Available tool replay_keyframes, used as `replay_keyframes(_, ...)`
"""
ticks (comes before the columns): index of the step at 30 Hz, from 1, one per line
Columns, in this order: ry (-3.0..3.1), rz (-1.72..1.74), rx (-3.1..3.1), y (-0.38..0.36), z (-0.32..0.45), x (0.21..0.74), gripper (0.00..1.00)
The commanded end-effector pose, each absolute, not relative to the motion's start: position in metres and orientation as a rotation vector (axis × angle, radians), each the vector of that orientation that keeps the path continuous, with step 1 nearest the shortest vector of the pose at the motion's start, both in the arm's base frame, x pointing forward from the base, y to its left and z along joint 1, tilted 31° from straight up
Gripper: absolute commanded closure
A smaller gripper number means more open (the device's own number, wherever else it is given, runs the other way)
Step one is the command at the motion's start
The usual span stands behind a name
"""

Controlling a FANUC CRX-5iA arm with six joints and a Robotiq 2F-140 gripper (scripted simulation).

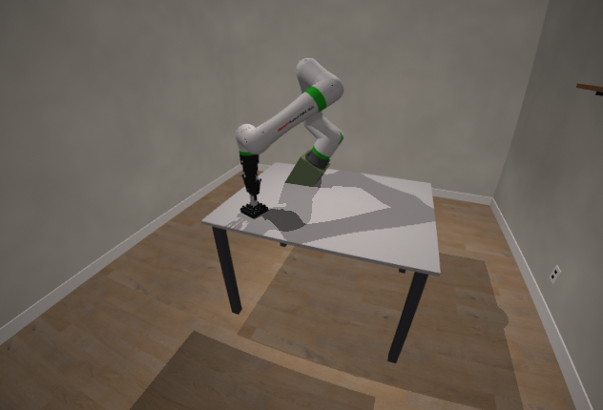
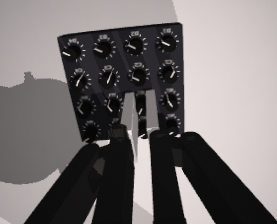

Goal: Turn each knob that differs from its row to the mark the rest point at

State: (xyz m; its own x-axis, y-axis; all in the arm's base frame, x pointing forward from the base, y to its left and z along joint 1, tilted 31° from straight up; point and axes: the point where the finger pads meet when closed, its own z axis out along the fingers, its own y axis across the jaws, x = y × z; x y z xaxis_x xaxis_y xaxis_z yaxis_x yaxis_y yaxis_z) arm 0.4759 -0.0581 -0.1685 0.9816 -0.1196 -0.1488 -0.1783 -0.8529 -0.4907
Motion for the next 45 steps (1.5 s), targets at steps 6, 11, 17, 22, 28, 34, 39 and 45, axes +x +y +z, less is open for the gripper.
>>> replay_keyframes(6,0.210,0.153,-2.603,-0.0583,-0.1684,0.4761,0.95)
replay_keyframes(11,0.210,0.153,-2.603,-0.0583,-0.1684,0.4761,0.95)
replay_keyframes(17,0.210,0.153,-2.603,-0.0583,-0.1684,0.4761,0.95)
replay_keyframes(22,0.210,0.153,-2.603,-0.0583,-0.1684,0.4761,0.95)
replay_keyframes(28,0.210,0.153,-2.603,-0.0583,-0.1684,0.4761,0.95)
replay_keyframes(34,0.217,0.154,-2.603,-0.0583,-0.1684,0.4761,0.95)
replay_keyframes(39,0.236,0.160,-2.602,-0.0583,-0.1684,0.4761,0.95)
replay_keyframes(45,0.265,0.168,-2.600,-0.0583,-0.1684,0.4761,0.95)
